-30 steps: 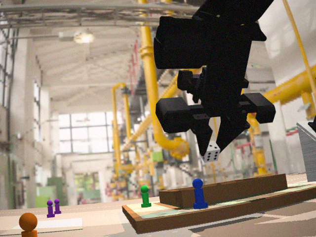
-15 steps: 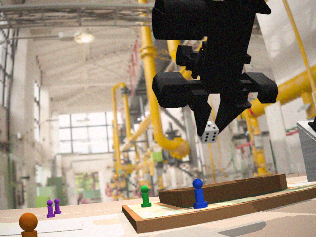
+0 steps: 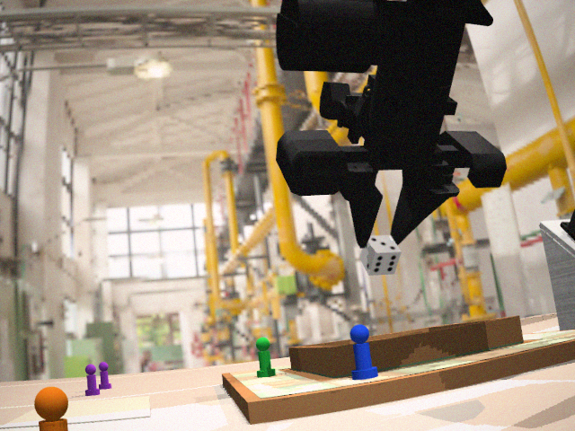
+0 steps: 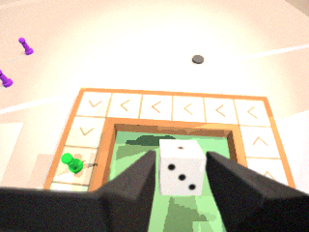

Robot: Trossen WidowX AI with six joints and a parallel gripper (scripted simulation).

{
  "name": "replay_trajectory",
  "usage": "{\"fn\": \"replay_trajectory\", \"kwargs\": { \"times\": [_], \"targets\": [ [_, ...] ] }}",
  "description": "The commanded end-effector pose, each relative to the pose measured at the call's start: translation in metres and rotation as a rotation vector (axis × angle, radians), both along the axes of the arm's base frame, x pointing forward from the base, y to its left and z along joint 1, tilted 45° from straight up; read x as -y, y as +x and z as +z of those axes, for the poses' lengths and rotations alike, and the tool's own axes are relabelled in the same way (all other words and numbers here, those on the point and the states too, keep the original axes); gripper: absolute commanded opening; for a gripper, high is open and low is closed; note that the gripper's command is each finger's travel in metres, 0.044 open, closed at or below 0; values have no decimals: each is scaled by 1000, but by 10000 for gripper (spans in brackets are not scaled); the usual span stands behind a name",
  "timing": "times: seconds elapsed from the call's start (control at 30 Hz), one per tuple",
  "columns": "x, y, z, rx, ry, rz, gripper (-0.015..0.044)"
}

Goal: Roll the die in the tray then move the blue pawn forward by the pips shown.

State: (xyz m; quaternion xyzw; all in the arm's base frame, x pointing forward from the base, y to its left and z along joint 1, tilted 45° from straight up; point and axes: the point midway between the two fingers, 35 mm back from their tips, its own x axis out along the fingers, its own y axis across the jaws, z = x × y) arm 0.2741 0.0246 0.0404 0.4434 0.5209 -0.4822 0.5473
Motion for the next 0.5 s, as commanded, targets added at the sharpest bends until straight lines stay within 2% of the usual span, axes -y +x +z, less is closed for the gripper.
{"fn": "replay_trajectory", "kwargs": {
  "times": [0.0,0.1,0.27,0.33,0.47],
  "targets": [
    [2,1,2,1,-1,0,236],
    [26,5,26,-3,-9,-3,315],
    [28,4,27,-13,5,-1,440],
    [26,0,14,-80,130,16,440],
    [19,-4,-11,-167,563,18,440]
  ]
}}
